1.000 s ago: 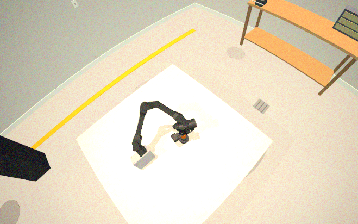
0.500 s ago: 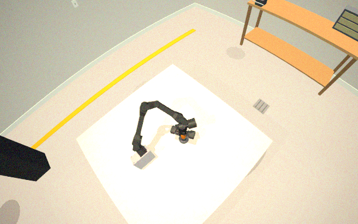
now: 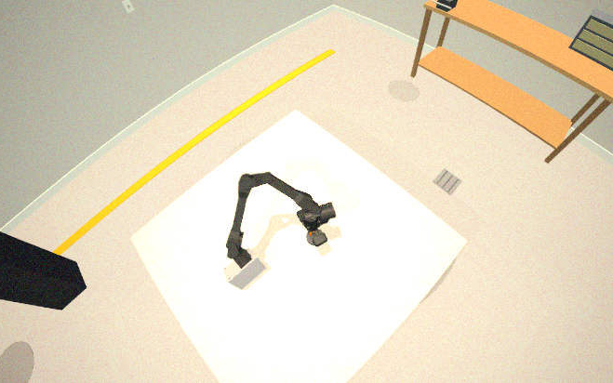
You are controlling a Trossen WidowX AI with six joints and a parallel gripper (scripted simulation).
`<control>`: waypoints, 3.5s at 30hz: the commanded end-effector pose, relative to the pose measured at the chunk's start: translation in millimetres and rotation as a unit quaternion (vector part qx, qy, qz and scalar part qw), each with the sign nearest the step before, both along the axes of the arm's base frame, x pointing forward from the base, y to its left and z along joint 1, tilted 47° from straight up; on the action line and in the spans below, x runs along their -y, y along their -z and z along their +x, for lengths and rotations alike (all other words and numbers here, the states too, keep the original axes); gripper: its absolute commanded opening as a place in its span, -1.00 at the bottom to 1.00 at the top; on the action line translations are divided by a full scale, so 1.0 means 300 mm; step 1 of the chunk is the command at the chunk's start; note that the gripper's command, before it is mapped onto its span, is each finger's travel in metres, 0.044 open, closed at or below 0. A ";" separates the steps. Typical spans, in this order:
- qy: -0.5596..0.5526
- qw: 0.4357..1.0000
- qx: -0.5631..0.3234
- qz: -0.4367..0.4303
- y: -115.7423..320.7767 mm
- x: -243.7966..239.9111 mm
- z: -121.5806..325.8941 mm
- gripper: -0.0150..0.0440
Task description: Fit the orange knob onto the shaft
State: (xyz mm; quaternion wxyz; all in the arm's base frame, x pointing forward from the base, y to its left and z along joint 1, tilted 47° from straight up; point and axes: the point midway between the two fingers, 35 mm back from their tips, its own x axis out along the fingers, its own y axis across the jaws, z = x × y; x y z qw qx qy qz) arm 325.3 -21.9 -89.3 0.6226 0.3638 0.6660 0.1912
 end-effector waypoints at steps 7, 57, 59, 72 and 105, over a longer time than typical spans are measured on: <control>0.013 1.000 -0.012 -0.001 -0.001 0.001 0.006 -0.49; 0.086 0.993 -0.087 0.004 0.002 0.005 0.007 -0.49; 0.086 0.993 -0.087 0.004 0.003 0.005 0.011 -0.49; 0.086 0.993 -0.087 0.004 0.009 0.001 0.016 -0.49; 0.157 0.974 -0.161 0.008 0.010 0.002 0.012 -0.49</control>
